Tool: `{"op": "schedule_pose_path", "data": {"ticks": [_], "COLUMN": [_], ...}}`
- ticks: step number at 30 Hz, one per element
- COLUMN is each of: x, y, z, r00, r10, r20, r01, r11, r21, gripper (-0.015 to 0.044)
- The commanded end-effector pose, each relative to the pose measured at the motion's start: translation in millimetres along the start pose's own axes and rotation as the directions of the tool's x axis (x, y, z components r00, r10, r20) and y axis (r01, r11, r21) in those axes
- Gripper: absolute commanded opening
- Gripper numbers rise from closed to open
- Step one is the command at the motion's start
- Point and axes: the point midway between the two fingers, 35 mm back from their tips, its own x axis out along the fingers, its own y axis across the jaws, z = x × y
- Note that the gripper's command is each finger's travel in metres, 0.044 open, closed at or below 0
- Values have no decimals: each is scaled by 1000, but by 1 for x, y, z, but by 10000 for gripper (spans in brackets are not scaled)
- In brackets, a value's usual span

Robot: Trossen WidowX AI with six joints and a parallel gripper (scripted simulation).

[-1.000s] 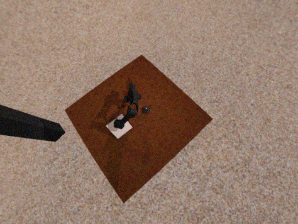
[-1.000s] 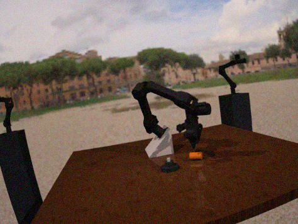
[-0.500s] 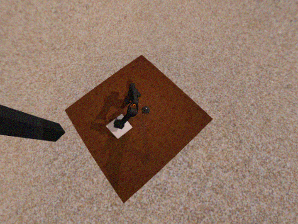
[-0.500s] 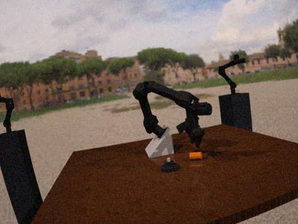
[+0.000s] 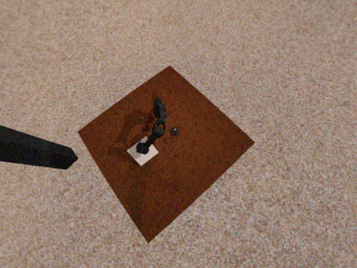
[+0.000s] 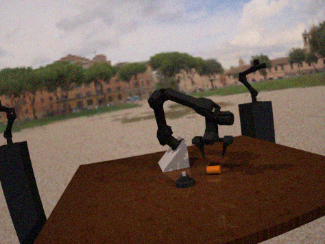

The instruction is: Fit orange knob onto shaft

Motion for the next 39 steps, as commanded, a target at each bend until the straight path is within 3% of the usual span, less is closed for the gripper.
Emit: {"op": "schedule_pose_path", "data": {"ticks": [1,9,11,25,29,39], "x": [2,1,0,0,23,34], "y": [5,7,7,7,9,10], "z": [-2,-2,-2,-2,-2,-1], "r00": [998,995,995,995,995,995], "r10": [-64,-99,-102,-102,-103,-103], "r20": [6,9,10,10,10,10], "r01": [45,17,11,11,11,11], "r11": [636,81,13,9,9,9], "r21": [-770,-997,-1000,-1000,-1000,-1000], "gripper": [440,440,440,440,440,440]}}
